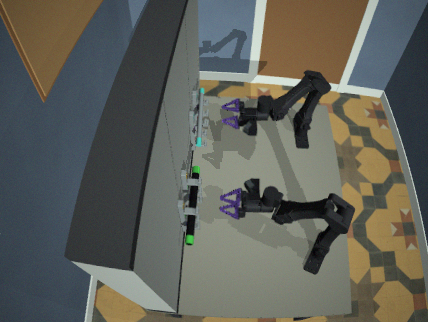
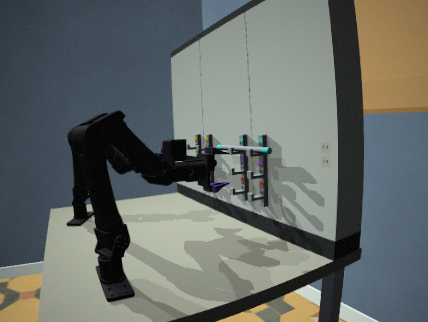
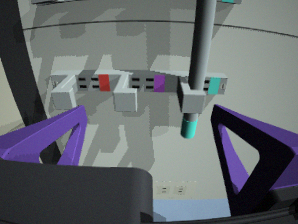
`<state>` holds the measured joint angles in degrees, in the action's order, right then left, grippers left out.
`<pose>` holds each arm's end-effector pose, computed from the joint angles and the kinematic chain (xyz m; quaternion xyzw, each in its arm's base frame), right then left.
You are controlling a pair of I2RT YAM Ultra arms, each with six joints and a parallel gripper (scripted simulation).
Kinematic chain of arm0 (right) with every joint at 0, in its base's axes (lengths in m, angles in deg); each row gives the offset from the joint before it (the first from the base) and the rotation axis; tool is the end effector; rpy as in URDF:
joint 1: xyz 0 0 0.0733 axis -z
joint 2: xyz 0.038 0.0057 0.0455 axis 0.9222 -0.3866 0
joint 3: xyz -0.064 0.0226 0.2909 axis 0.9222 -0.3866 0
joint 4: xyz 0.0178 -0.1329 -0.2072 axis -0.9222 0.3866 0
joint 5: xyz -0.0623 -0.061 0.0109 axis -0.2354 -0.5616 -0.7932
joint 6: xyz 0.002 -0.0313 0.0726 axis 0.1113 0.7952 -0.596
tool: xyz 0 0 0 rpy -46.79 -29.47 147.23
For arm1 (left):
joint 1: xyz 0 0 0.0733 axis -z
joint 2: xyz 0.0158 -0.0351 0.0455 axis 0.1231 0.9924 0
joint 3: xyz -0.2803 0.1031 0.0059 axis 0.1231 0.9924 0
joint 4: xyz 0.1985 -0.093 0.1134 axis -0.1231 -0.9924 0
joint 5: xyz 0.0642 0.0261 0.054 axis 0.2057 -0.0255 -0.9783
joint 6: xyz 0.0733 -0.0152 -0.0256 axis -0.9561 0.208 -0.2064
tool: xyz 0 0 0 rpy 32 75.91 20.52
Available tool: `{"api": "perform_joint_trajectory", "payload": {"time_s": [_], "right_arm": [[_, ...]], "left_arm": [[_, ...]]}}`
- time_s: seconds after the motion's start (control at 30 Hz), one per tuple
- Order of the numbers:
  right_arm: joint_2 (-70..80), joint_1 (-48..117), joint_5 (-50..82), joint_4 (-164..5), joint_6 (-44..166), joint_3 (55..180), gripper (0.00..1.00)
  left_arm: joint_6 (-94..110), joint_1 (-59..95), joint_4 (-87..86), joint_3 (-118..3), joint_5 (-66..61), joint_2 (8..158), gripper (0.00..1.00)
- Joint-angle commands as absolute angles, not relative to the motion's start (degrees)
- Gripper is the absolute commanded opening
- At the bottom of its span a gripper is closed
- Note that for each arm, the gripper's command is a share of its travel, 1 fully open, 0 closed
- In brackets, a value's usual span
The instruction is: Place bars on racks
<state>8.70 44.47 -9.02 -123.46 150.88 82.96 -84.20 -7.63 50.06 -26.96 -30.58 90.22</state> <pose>0.3006 0.1011 0.2903 -0.5207 0.4983 -0.4844 0.4959 0.3535 0.0335 0.2714 0.3846 0.6015 0.5979 0.3644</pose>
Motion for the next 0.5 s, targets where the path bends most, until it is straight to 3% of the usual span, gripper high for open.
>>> {"api": "perform_joint_trajectory", "payload": {"time_s": [0.0, 0.47], "right_arm": [[8.40, 42.80, -11.16, -126.07, 149.95, 82.78, 1.00], [6.34, 38.14, -15.86, -129.12, 149.87, 81.75, 1.00]], "left_arm": [[-83.57, -8.10, 50.76, -25.96, -30.21, 88.65, 1.00], [-83.57, -8.10, 50.76, -25.96, -30.21, 88.65, 1.00]]}}
